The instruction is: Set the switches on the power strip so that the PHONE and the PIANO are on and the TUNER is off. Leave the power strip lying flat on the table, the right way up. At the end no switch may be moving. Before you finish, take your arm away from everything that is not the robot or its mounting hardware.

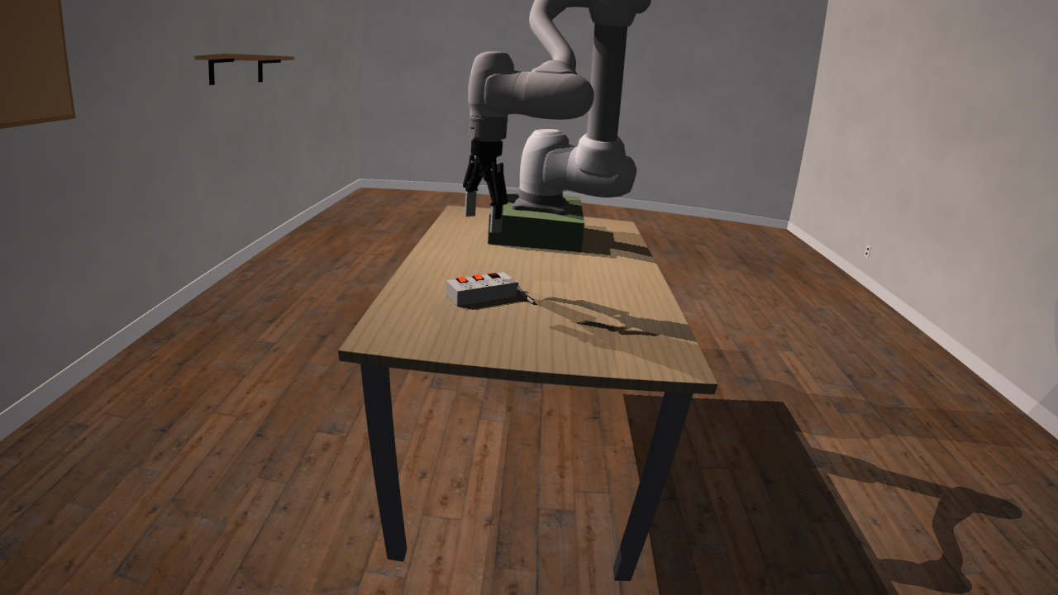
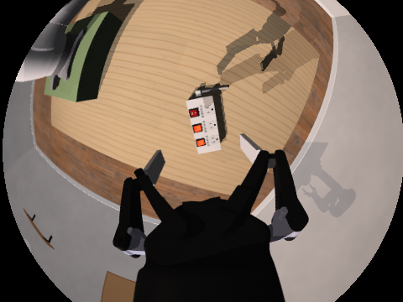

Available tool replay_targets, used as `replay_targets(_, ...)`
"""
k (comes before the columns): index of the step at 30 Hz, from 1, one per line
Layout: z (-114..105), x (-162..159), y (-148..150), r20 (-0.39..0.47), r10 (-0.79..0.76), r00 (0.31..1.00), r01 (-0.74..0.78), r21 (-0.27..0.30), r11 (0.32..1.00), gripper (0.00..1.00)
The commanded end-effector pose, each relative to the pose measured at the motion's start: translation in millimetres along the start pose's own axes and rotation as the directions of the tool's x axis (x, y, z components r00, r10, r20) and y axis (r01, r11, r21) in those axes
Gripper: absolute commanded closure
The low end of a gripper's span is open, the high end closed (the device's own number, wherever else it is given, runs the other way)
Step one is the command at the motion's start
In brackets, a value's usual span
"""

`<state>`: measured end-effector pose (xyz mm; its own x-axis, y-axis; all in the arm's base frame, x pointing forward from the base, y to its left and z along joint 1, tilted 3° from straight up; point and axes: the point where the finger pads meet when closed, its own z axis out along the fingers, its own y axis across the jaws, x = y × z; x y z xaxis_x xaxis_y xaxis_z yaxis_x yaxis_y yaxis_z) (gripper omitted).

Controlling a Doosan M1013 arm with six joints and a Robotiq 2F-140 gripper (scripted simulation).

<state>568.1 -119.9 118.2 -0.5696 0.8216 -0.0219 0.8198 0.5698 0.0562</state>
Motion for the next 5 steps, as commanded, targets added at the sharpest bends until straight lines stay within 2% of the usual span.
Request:
replay_targets(1,-0.1,0.0,0.0,0.000,0.000,1.000,0.000,0.000,1.000,0.00)
replay_targets(5,-0.1,0.0,0.0,0.000,0.000,1.000,0.000,0.000,1.000,0.00)
